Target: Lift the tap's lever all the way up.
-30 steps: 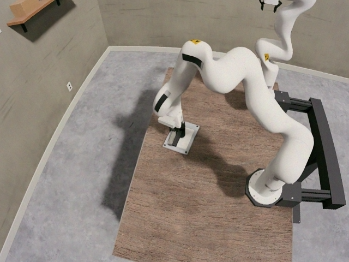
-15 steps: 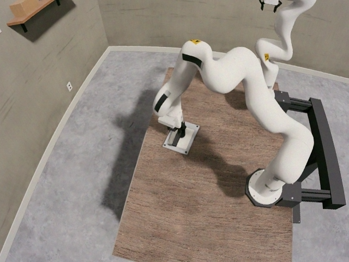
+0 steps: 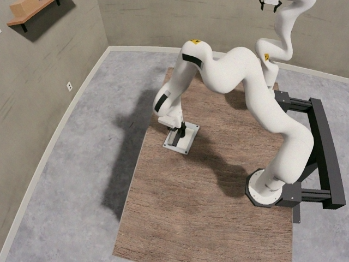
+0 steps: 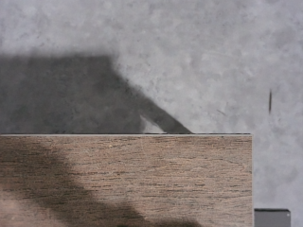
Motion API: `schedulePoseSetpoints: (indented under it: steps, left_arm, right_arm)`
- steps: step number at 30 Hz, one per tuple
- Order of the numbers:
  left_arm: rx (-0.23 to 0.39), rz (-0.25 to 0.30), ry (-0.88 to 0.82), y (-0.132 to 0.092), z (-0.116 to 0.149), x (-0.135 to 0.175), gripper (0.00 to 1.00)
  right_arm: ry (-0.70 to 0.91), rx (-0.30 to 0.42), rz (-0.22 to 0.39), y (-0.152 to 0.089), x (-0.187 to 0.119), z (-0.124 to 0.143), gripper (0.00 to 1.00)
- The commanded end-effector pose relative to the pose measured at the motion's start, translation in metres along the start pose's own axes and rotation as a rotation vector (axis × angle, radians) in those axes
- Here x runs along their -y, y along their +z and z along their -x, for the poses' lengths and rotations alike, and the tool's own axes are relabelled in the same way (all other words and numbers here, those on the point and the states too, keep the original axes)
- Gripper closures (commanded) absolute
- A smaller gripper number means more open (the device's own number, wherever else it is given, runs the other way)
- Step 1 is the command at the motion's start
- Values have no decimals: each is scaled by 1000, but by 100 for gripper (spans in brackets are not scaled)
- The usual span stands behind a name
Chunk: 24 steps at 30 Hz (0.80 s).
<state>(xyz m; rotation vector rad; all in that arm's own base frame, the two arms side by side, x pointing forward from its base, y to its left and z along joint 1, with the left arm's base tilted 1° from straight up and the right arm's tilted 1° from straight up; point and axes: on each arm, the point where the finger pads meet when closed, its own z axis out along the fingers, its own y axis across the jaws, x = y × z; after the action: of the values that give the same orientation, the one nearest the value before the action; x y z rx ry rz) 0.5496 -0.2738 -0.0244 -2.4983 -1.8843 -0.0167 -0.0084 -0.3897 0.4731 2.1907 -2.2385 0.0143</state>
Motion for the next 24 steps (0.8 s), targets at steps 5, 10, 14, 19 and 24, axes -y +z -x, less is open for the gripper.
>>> schedulePoseSetpoints:
  steps: [5, 10, 14, 19, 24]
  left_arm:
    - [0, 2, 0, -1, 0, -1, 32]
    - [0, 2, 0, -1, 0, -1, 32]
    - [0, 2, 0, -1, 0, -1, 32]
    - [0, 2, 0, -2, 0, -1, 32]
    - [0, 2, 0, -8, 0, -1, 32]
  right_arm:
    - [0, -2, 0, -1, 0, 0, 0]
    - [0, -2, 0, -1, 0, 0, 0]
    - [0, -2, 0, -1, 0, 0, 0]
    - [0, -2, 0, -1, 0, 0, 0]
    - [0, -2, 0, -1, 0, 0, 0]
